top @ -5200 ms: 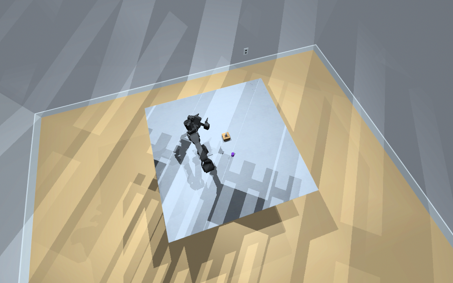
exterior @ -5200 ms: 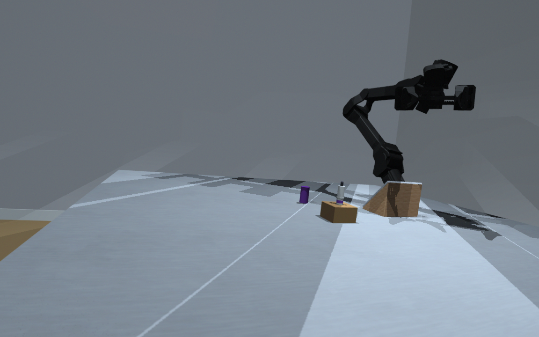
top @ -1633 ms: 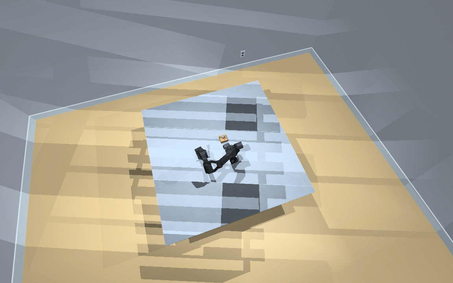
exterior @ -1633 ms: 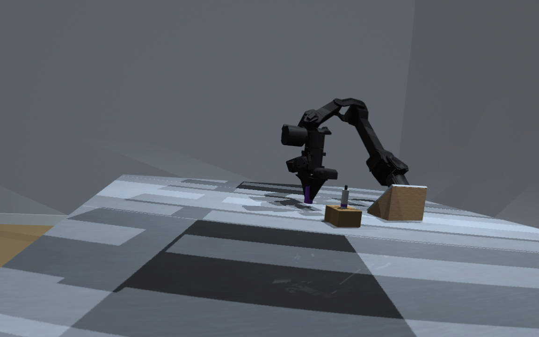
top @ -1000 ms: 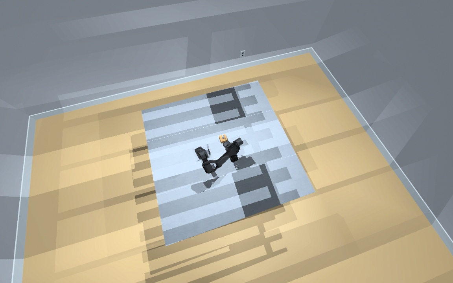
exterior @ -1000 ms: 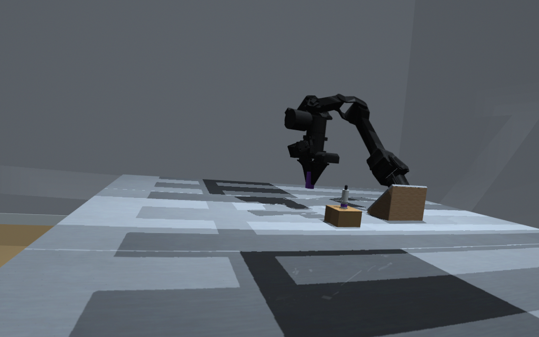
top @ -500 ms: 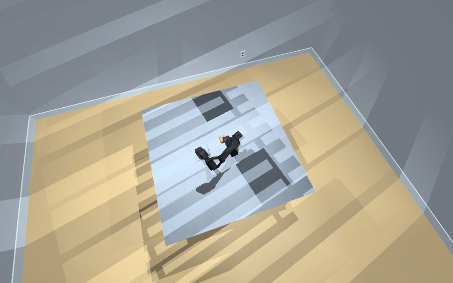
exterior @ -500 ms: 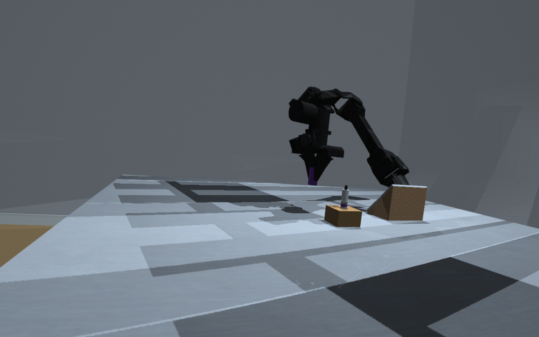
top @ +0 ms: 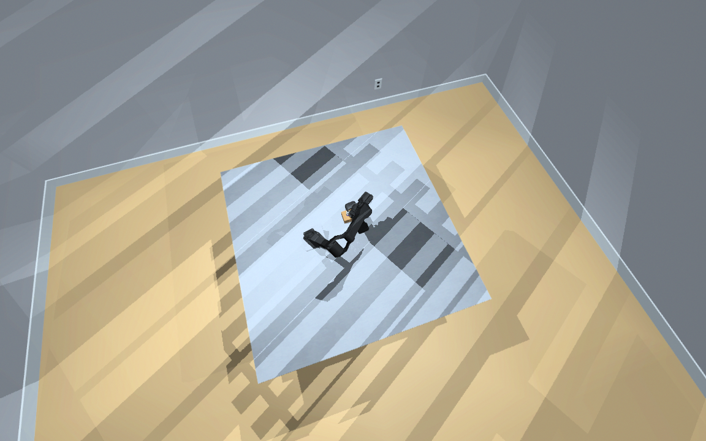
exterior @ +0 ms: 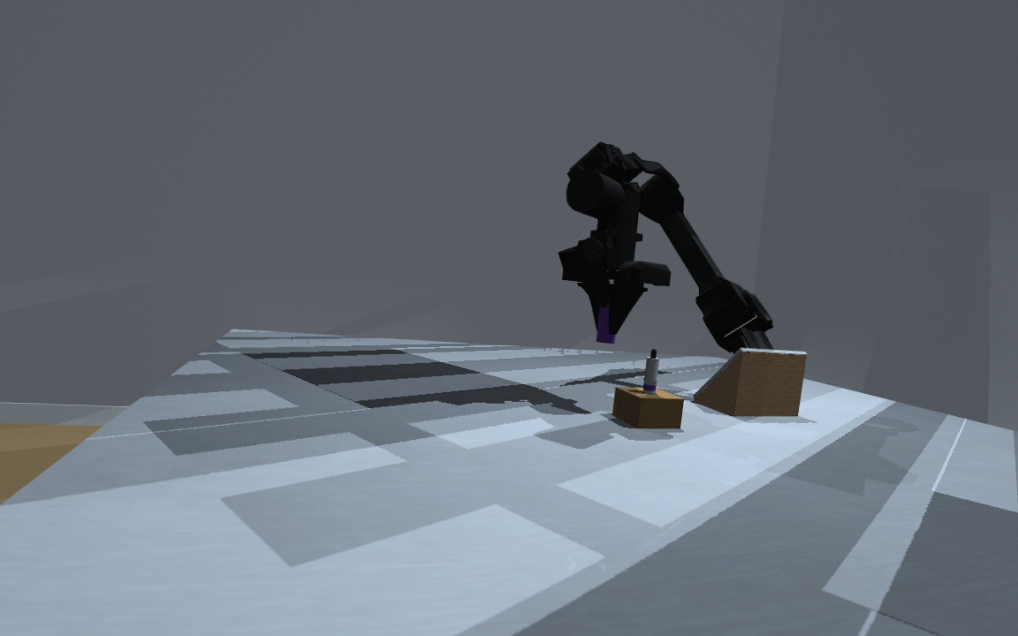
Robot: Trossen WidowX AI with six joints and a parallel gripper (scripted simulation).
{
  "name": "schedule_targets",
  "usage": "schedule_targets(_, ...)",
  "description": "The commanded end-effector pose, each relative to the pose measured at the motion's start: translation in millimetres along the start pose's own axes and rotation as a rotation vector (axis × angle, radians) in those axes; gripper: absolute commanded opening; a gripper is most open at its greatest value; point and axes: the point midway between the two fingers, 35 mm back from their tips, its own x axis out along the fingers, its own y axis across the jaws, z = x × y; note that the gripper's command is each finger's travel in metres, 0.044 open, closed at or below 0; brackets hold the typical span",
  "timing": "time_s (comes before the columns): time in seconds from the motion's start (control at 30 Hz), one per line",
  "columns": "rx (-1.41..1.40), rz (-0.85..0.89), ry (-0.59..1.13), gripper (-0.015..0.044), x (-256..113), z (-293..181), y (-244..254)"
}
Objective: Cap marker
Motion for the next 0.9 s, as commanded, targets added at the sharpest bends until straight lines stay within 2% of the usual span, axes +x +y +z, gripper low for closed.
schedule_targets(0.0,0.001,0.004,0.005,0.0,-3.7,0.7,14.9)
schedule_targets(0.67,0.008,-0.02,0.013,0.0,-20.3,-7.6,93.3)
schedule_targets(0.87,0.01,-0.024,0.012,0.0,-19.3,-8.9,98.6)
